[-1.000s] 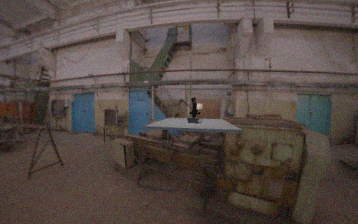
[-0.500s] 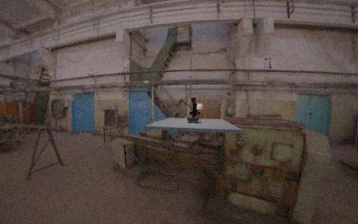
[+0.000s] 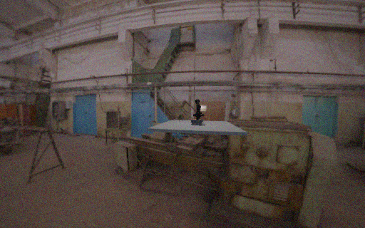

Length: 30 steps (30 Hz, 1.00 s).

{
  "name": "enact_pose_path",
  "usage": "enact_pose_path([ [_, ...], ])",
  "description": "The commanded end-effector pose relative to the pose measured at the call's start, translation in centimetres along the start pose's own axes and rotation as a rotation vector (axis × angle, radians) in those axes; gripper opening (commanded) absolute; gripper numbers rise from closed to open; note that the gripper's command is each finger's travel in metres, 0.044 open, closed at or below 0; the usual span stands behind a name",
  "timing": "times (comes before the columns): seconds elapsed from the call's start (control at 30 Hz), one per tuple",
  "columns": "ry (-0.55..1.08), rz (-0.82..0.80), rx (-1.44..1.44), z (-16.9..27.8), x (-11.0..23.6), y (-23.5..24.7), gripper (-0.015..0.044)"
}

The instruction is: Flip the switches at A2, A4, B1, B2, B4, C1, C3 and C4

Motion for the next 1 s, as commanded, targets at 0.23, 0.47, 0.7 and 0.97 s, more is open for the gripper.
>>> enact_pose_path([
  [0.23,-0.003,-0.004,0.004,-0.01,-0.16,0.01,0.0],
  [0.47,-0.003,-0.004,0.004,-0.01,-0.26,0.01,0.0],
  [0.7,-0.003,-0.004,0.004,-0.02,-0.35,0.01,0.0],
  [0.97,-0.003,-0.004,0.004,-0.02,-0.46,0.01,0.0],
])
Point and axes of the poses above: the point midway between the two fingers, 35 mm back from their tips, its own x axis back along the fingers, its own y axis across the jaws, z = x × y, the point moved 10 cm from there along x, back along the fingers, and after that the axes turned 4 degrees about x, right-handed, at the moved point
